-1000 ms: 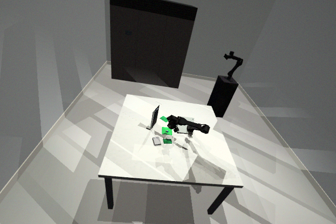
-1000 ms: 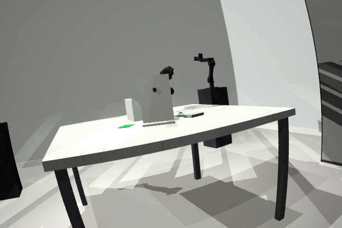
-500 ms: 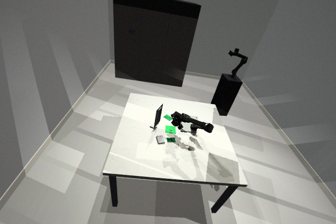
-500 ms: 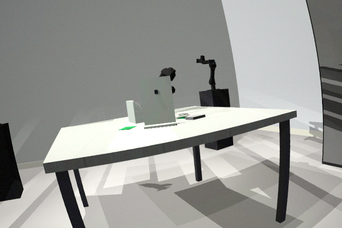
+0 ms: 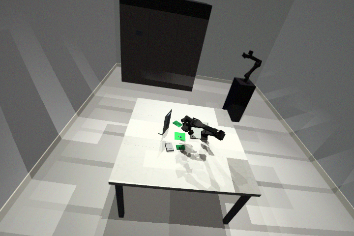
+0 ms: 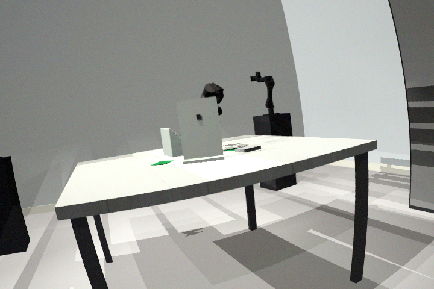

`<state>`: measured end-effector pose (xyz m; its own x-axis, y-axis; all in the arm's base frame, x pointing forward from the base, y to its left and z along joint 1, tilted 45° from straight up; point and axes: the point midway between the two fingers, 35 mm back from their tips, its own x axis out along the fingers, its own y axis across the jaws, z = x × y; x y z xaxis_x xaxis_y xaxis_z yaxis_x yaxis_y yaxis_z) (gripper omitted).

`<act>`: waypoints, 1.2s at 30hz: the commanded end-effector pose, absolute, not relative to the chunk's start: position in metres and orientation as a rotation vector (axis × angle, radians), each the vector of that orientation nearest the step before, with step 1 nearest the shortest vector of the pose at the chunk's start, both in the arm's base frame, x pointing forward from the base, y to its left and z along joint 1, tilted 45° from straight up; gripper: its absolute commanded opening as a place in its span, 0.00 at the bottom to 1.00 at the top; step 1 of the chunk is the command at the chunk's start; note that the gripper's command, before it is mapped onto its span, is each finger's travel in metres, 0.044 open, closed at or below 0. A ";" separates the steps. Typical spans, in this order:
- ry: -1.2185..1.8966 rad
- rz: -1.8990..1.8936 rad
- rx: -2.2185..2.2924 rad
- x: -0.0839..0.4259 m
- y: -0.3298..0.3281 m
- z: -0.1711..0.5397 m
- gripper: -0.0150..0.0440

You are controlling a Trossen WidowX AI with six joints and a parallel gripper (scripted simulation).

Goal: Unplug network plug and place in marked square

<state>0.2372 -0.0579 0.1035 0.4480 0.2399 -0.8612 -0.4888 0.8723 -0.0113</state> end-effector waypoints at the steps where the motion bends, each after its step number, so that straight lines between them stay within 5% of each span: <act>1: 1.011 0.459 -0.278 0.238 -0.064 0.110 0.52; 36: 1.005 0.461 -0.281 0.227 -0.131 0.180 0.56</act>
